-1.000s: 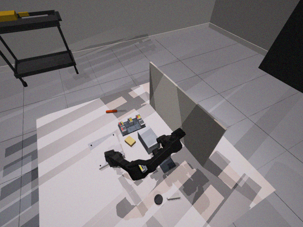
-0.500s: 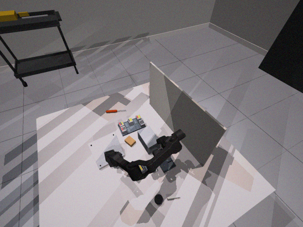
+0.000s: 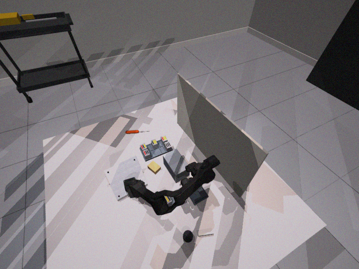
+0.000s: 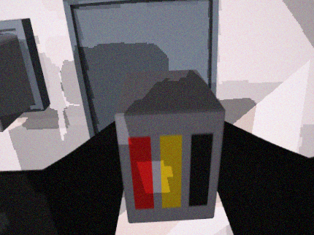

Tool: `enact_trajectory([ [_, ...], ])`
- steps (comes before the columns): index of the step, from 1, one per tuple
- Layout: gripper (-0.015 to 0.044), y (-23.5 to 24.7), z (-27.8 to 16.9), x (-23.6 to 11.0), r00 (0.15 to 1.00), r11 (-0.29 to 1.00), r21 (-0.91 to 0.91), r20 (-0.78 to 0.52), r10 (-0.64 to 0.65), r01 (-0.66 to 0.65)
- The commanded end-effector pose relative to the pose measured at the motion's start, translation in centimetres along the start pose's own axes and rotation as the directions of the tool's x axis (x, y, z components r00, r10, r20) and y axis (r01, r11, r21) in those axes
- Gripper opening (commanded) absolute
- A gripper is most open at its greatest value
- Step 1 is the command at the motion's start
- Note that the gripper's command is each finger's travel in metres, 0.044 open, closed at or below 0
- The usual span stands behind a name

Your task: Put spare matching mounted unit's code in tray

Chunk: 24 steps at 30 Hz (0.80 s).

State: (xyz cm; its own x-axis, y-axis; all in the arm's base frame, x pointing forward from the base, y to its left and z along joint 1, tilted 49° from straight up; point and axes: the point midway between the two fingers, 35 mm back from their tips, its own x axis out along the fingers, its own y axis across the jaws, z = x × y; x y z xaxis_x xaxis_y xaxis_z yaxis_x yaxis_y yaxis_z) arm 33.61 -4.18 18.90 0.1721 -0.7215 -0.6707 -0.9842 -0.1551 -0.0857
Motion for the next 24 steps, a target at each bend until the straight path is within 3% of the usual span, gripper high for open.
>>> enact_trajectory([
  [1,0.0,0.1,0.0,0.4,1.0,1.0,-0.007,-0.004,0.002,-0.002],
  [24,0.0,0.2,-0.1,2.2,1.0,1.0,-0.013,-0.008,0.006,-0.006],
])
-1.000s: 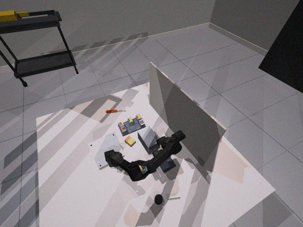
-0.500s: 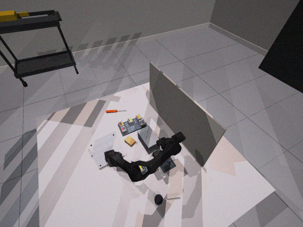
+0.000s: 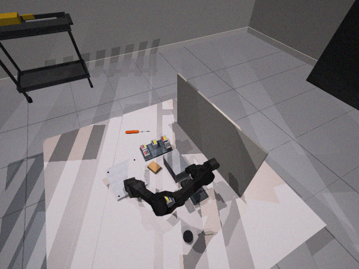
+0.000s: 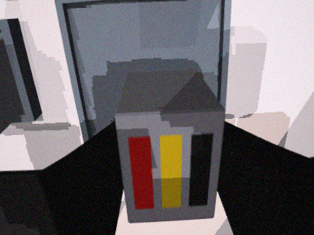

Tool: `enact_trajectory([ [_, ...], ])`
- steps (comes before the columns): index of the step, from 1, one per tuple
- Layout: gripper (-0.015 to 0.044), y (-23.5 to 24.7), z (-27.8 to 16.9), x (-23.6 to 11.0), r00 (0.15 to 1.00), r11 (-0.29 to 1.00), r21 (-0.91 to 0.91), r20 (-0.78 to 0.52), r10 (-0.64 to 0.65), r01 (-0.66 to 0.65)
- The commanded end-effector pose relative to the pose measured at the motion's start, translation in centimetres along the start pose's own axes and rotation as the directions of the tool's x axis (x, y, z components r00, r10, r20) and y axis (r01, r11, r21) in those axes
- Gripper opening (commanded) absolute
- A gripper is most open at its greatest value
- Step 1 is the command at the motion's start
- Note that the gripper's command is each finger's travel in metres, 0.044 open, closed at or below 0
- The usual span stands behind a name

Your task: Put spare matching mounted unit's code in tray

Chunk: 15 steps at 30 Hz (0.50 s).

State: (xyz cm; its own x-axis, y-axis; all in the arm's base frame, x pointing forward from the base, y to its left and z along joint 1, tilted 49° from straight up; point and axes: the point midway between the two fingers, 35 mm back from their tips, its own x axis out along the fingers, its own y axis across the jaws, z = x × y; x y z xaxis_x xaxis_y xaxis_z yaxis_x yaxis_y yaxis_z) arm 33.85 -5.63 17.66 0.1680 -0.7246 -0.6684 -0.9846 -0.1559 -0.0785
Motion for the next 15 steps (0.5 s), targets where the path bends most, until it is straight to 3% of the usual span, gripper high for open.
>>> enact_trajectory([
  [1,0.0,0.1,0.0,0.4,1.0,1.0,-0.007,-0.005,0.002,-0.002],
  [15,0.0,0.2,-0.1,1.5,1.0,1.0,-0.011,-0.008,0.005,-0.005],
])
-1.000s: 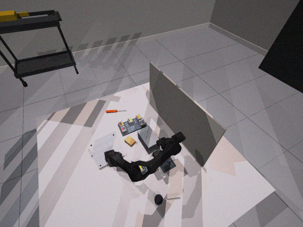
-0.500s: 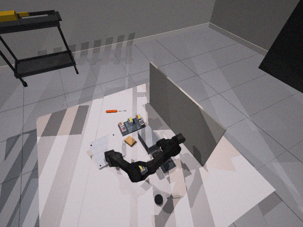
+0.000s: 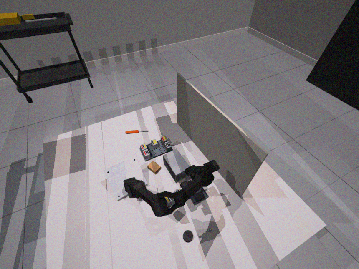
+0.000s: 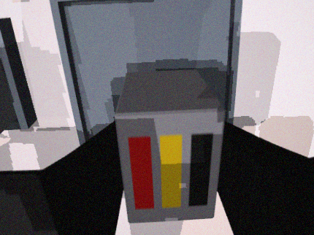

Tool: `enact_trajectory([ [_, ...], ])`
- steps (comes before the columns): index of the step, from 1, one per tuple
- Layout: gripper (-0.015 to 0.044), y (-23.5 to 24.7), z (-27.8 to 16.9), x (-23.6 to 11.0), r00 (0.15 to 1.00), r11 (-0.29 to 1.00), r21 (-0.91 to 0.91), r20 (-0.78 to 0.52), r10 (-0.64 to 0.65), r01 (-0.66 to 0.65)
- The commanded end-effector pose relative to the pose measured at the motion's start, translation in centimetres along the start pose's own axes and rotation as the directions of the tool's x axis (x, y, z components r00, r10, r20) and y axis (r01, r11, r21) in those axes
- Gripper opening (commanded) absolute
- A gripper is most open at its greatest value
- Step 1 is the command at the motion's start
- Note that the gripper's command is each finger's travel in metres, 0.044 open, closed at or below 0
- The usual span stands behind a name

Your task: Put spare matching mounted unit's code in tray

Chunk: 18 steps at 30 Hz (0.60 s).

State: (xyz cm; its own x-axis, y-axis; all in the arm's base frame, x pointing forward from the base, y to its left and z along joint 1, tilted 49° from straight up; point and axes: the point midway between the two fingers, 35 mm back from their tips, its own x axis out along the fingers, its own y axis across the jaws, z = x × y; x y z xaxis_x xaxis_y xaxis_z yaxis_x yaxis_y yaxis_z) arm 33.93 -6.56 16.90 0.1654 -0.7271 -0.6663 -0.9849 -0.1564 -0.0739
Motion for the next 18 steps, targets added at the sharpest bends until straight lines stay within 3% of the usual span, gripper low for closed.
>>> enact_trajectory([
  [1,0.0,0.1,0.0,0.4,1.0,1.0,-0.008,-0.005,0.002,-0.002],
  [18,0.0,0.4,-0.1,1.7,1.0,1.0,-0.012,-0.009,0.006,-0.006],
])
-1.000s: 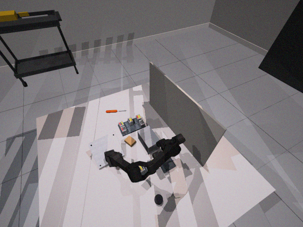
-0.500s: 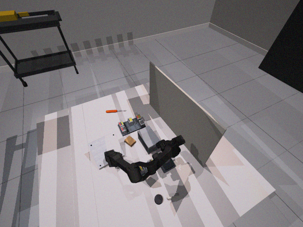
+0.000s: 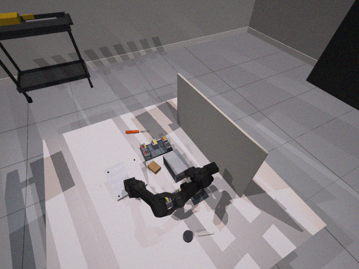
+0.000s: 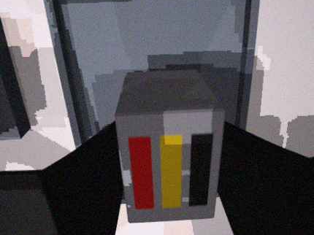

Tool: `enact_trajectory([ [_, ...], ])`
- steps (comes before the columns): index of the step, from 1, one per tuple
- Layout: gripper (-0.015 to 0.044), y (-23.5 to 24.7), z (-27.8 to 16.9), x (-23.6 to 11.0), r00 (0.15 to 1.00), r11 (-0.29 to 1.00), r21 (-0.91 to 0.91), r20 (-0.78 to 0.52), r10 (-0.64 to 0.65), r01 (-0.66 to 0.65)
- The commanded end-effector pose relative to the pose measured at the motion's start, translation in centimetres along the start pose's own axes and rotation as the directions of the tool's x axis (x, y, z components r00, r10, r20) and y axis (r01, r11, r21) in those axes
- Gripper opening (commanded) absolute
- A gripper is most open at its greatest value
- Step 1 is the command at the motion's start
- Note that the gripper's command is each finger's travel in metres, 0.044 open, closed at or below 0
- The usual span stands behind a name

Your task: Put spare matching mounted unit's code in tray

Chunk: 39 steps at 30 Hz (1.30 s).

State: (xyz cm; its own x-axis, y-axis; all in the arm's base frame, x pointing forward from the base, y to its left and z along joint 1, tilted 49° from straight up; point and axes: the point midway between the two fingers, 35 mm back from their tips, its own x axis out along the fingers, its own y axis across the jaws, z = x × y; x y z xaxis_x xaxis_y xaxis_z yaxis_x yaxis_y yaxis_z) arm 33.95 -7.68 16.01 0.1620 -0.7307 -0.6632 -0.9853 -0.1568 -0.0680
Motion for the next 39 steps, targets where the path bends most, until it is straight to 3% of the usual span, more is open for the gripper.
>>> enact_trajectory([
  [1,0.0,0.2,0.0,0.4,1.0,1.0,-0.008,-0.005,0.003,-0.003],
  [18,0.044,0.0,0.0,0.1,1.0,1.0,0.0,0.0,0.0,0.0],
  [20,0.044,-0.1,0.1,-0.9,1.0,1.0,-0.009,0.002,-0.002,0.002],
  [27,0.044,0.2,0.1,-10.2,1.0,0.995,-0.097,-0.003,-0.03,0.029],
  [39,0.044,0.1,0.2,-10.2,0.999,0.995,-0.093,0.007,-0.047,0.048],
])
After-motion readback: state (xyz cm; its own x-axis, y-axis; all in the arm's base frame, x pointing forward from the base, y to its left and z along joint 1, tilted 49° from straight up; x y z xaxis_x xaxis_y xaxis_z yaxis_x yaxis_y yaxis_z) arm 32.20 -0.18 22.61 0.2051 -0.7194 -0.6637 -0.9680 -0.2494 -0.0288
